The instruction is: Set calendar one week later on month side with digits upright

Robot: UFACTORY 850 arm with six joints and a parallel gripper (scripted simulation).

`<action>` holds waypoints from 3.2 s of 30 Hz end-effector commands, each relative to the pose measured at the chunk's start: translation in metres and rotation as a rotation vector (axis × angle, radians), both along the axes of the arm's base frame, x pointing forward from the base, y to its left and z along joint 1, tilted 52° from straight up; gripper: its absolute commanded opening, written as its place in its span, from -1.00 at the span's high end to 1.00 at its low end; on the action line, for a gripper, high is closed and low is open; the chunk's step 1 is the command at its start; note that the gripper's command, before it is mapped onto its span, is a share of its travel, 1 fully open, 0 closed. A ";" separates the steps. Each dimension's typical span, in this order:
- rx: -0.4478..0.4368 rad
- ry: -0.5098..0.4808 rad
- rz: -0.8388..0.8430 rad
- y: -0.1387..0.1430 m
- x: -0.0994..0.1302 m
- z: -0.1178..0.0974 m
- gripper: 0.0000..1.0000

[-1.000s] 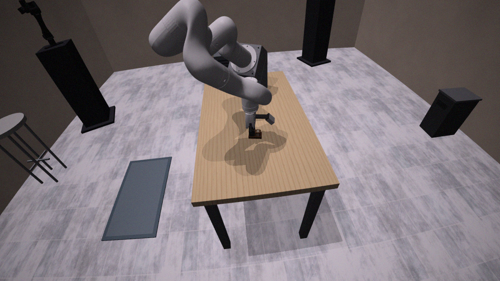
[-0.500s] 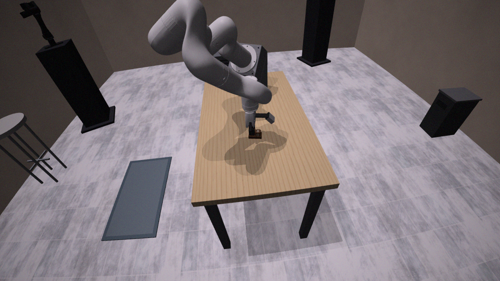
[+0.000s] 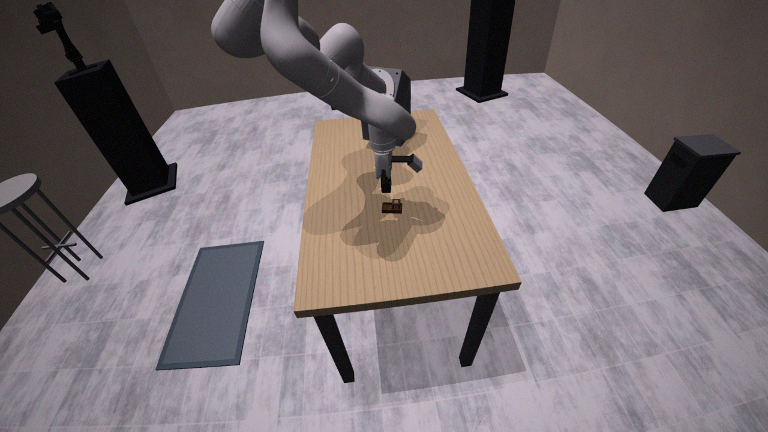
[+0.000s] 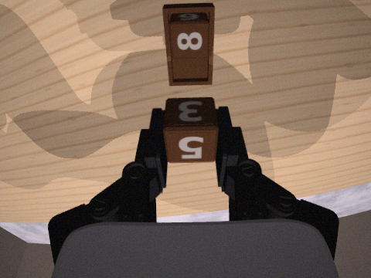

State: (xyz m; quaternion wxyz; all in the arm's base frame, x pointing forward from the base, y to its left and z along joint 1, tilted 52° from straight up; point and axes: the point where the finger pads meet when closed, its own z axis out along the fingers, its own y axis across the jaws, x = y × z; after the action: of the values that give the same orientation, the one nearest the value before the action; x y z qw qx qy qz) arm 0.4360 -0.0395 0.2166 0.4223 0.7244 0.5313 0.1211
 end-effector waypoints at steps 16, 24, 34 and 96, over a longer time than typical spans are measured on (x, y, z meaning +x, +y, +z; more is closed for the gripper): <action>-0.010 0.009 0.002 0.009 -0.012 0.014 0.47; -0.093 0.074 0.084 0.005 -0.013 0.015 0.47; -0.260 0.205 0.252 -0.003 -0.014 0.017 0.47; -1.237 0.964 1.220 -0.045 -0.028 0.027 0.47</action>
State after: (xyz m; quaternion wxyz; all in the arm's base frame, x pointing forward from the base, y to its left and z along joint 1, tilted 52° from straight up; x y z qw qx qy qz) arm 0.4085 -0.0828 0.2428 0.3497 -0.0092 0.8964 -0.2723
